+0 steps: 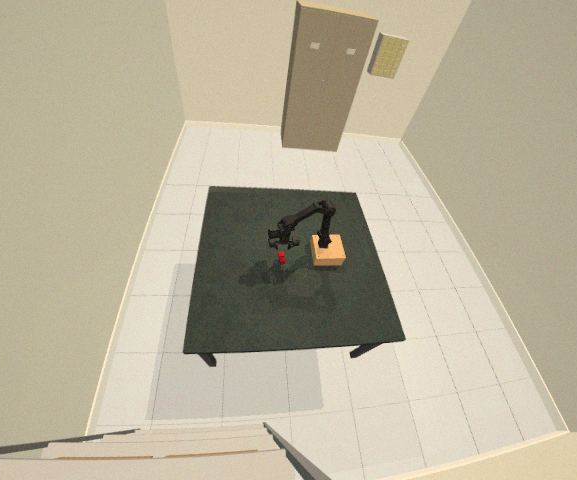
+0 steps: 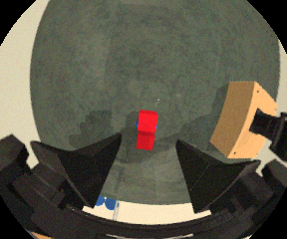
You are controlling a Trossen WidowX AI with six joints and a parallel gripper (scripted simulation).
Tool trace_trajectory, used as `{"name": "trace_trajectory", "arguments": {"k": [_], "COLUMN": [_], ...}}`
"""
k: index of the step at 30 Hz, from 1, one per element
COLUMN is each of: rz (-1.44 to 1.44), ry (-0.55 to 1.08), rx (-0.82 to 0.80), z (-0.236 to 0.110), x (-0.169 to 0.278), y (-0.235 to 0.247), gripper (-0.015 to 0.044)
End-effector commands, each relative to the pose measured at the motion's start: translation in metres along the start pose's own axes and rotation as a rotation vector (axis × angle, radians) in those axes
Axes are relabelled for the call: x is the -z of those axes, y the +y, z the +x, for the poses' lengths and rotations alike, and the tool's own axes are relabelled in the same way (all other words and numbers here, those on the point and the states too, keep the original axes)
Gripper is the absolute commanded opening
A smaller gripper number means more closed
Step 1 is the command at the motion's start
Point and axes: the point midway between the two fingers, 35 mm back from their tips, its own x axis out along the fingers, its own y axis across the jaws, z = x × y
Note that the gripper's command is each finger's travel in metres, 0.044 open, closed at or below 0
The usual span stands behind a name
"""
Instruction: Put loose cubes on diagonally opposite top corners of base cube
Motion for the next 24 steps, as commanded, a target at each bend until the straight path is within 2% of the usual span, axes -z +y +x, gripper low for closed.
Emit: {"name": "trace_trajectory", "arguments": {"k": [1, 12, 24], "rz": [0.0, 0.001, 0.001], "ry": [0.0, 0.012, 0.012], "rx": [0.0, 0.004, 0.004], "z": [0.0, -0.003, -0.003], "x": [0.002, 0.137, 0.14], "y": [0.0, -0.041, -0.042], "gripper": [0.04, 0.04, 0.04]}}
